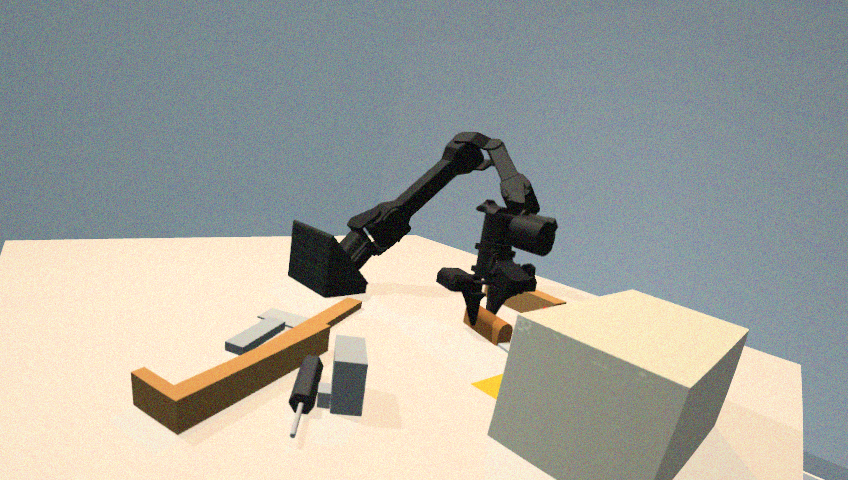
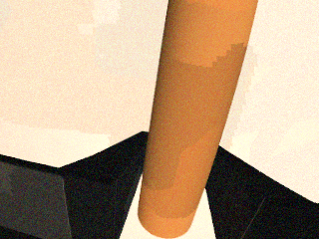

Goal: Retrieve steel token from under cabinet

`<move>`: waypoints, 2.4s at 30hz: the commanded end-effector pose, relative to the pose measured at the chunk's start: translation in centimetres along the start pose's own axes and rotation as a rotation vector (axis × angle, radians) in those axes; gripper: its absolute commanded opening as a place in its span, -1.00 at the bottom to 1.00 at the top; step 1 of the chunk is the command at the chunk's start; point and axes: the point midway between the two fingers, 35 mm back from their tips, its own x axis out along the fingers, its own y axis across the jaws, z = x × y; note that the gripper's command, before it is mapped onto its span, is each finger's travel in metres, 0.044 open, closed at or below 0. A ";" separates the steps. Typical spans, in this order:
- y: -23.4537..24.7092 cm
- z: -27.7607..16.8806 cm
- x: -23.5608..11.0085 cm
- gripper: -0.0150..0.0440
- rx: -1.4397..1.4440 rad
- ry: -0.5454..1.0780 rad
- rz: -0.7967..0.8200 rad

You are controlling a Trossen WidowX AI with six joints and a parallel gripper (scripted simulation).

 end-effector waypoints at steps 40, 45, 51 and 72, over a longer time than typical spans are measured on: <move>0.7 -4.0 -0.1 -0.49 0.005 0.003 0.001; 1.2 -4.4 -0.2 -0.49 0.009 0.005 0.002; 1.2 -4.4 -0.2 -0.14 0.010 0.007 -0.001; 1.2 -4.5 0.0 0.42 0.009 0.006 0.002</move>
